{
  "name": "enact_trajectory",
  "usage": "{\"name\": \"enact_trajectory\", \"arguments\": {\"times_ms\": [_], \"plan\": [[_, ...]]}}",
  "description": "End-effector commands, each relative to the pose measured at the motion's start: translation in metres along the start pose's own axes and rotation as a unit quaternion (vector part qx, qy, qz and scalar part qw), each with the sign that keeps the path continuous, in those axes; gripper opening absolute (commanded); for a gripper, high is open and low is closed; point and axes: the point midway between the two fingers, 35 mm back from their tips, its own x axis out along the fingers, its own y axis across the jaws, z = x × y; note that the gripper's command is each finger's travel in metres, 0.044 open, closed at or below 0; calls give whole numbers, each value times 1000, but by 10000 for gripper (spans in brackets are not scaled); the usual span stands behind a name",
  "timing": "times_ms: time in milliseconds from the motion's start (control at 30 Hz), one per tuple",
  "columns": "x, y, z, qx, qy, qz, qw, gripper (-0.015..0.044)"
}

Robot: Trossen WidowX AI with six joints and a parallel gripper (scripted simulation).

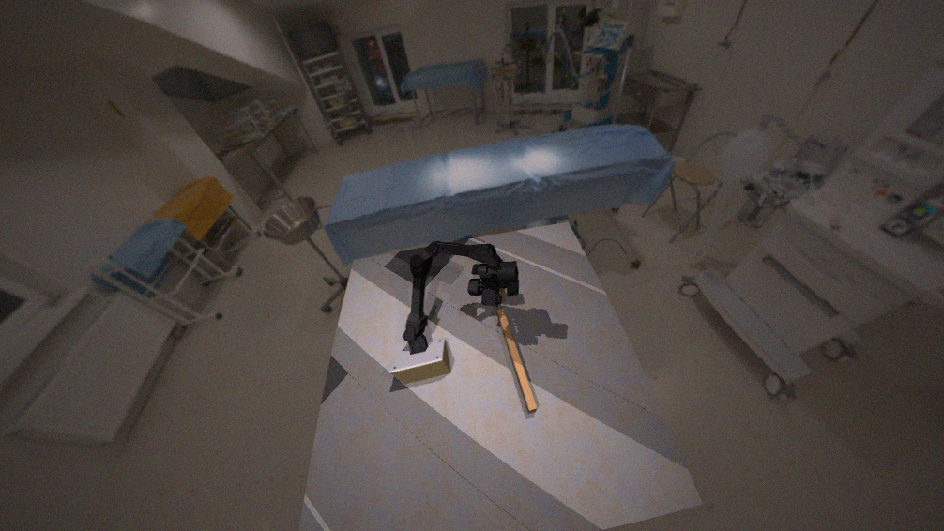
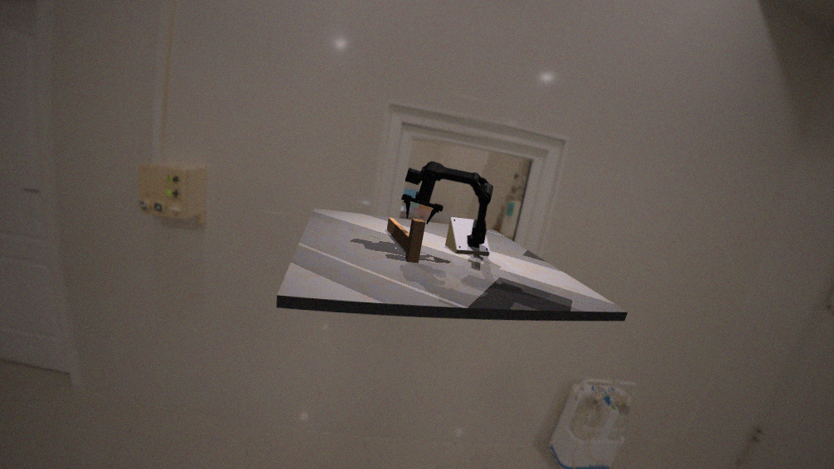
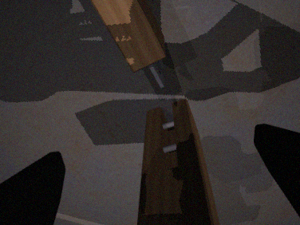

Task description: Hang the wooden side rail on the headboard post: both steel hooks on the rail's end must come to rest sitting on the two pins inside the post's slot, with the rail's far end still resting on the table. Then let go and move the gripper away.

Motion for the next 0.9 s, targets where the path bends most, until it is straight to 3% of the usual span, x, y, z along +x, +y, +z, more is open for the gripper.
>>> {"name": "enact_trajectory", "arguments": {"times_ms": [0,167,533,700,867], "plan": [[5,25,48,-95,-38,-32,994,440],[9,42,89,-189,-60,-70,978,440],[10,42,89,-189,-60,-70,978,440],[42,39,94,-189,-59,-70,978,440],[44,38,94,-189,-59,-70,978,440]]}}
